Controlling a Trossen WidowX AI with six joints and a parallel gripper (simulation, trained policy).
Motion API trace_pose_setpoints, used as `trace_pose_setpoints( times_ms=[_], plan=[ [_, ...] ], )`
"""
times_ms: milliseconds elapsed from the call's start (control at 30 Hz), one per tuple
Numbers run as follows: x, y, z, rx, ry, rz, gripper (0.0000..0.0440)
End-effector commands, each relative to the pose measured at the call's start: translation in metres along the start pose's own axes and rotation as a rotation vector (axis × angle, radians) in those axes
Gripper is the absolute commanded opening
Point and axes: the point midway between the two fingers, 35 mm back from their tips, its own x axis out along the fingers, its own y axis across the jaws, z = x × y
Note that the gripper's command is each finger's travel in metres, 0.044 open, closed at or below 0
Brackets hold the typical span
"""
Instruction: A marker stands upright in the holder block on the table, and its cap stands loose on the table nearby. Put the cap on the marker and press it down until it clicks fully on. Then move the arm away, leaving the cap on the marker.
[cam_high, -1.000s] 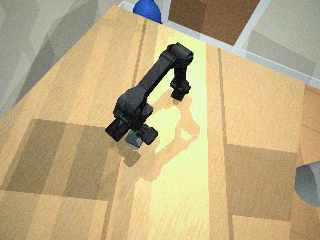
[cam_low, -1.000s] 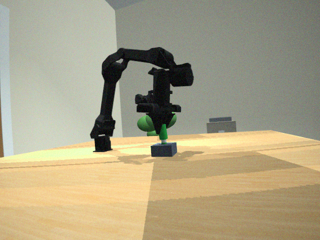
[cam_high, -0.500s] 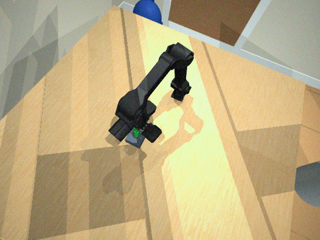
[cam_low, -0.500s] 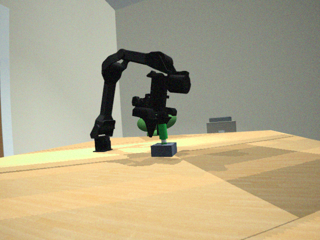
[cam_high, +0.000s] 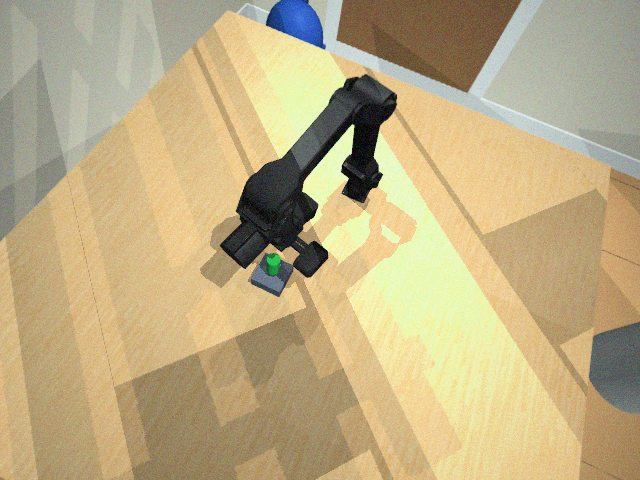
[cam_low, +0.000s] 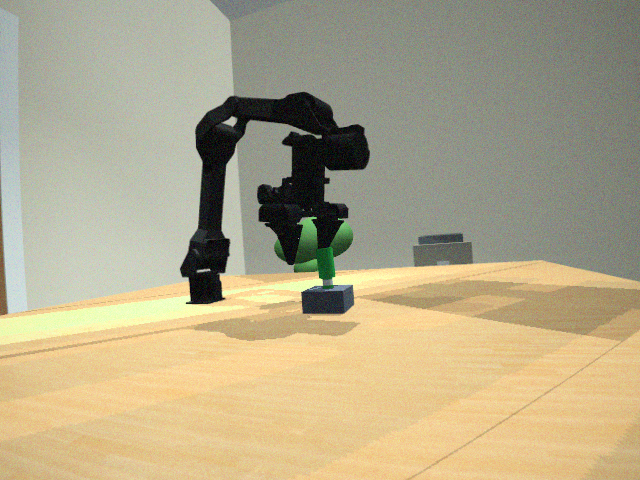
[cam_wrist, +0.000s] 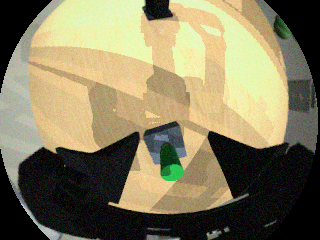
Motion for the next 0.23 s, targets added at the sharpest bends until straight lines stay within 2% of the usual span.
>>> trace_pose_setpoints(
  times_ms=[0,200],
  plan=[
    [-0.012,-0.001,-0.001,-0.001,0.044,-0.011,0.0440],
    [-0.030,0.000,0.002,0.006,0.088,-0.015,0.0440]
  ],
)
